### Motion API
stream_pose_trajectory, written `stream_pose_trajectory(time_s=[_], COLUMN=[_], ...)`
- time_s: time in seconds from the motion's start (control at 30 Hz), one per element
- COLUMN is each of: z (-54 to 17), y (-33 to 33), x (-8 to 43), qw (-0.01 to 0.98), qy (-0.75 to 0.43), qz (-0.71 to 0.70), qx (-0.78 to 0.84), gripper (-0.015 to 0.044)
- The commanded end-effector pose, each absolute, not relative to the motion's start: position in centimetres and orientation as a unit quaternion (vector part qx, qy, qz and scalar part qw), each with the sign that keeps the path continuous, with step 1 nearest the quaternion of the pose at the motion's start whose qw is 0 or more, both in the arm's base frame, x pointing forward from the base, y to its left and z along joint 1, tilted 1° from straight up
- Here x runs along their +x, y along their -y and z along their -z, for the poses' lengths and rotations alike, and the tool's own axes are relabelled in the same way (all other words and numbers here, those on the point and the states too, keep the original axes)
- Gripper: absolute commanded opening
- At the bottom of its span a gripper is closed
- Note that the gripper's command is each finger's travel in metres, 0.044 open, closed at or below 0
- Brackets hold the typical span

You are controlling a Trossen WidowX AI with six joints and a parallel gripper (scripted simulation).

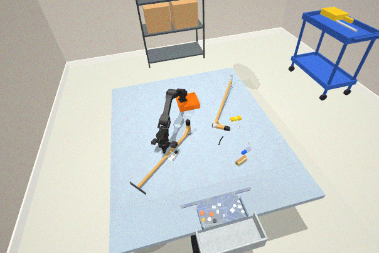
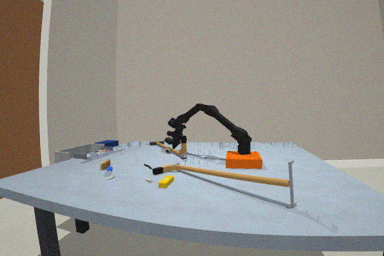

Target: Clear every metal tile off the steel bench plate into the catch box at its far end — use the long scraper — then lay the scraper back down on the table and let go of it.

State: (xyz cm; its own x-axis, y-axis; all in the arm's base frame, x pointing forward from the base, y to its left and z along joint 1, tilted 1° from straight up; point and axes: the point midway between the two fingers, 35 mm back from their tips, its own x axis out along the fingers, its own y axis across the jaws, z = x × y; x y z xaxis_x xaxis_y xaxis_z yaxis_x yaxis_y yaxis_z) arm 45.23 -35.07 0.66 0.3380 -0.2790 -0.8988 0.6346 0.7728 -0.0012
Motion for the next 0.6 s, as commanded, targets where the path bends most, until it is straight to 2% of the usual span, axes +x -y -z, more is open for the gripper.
stream_pose_trajectory(time_s=[0.0,0.57], z=[-0.5,-0.6], y=[34.9,34.1], x=[45.6,47.1], qw=[0.797,0.798], qy=[-0.500,-0.498], qz=[0.288,0.288], qx=[0.180,0.180], gripper=[0.0000,0.0000])
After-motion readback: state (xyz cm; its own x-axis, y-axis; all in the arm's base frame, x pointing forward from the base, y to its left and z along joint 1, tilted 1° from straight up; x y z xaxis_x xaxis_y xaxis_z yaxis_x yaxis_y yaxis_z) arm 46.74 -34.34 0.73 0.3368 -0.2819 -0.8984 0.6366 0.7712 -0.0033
